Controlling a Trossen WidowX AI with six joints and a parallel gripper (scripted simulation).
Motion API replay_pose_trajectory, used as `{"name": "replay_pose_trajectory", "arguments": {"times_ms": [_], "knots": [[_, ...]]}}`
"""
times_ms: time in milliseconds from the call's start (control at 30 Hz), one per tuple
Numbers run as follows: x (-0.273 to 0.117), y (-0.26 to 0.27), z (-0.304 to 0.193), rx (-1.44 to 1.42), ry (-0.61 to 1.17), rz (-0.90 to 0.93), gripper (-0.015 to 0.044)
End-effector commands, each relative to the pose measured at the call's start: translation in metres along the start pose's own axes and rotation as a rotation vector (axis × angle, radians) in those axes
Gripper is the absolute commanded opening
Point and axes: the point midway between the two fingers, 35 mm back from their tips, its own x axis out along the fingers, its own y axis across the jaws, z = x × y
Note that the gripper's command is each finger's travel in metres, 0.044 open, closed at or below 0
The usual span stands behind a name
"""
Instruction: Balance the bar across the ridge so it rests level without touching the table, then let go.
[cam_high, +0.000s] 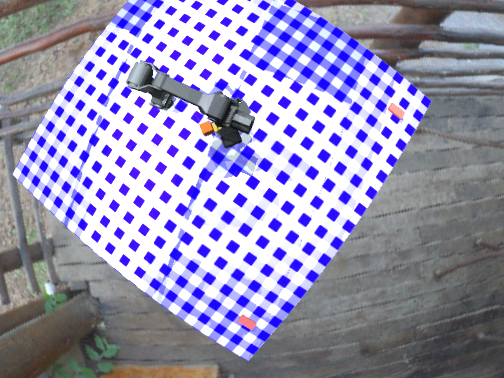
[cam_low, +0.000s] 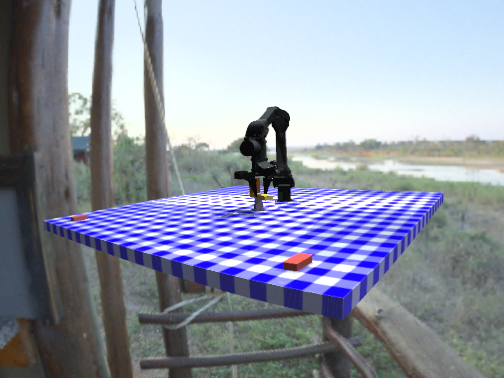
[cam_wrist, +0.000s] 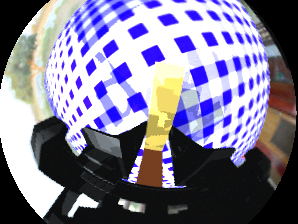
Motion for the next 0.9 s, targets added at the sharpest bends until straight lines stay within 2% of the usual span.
{"name": "replay_pose_trajectory", "arguments": {"times_ms": [0,867], "knots": [[0.0022,-0.0001,0.0000,0.005,0.001,0.001,0.0000],[0.0002,-0.0002,0.0004,0.000,0.000,-0.001,0.0000]]}}
